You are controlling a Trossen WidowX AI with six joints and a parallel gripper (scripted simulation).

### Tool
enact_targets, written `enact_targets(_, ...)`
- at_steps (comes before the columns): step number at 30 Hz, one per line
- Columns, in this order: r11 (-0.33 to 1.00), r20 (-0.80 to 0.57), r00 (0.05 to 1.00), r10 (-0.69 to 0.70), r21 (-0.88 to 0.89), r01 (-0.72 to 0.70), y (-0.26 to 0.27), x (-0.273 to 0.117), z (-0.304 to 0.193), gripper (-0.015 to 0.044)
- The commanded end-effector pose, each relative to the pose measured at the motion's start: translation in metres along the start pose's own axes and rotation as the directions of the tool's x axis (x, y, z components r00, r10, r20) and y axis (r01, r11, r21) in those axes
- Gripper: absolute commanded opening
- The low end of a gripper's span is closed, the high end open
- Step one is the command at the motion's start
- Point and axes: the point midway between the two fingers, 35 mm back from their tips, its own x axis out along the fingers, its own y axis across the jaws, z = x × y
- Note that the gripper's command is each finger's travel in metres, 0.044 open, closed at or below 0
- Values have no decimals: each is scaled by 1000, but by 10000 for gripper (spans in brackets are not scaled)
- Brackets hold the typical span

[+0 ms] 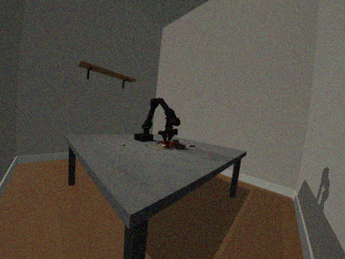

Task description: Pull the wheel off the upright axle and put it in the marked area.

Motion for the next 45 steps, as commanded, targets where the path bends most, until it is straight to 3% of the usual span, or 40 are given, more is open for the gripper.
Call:
enact_targets(1,1000,8,1000,-1,0,1,0,-9,0,0)
enact_targets(45,1000,13,1000,0,-2,0,0,-24,-1,0)
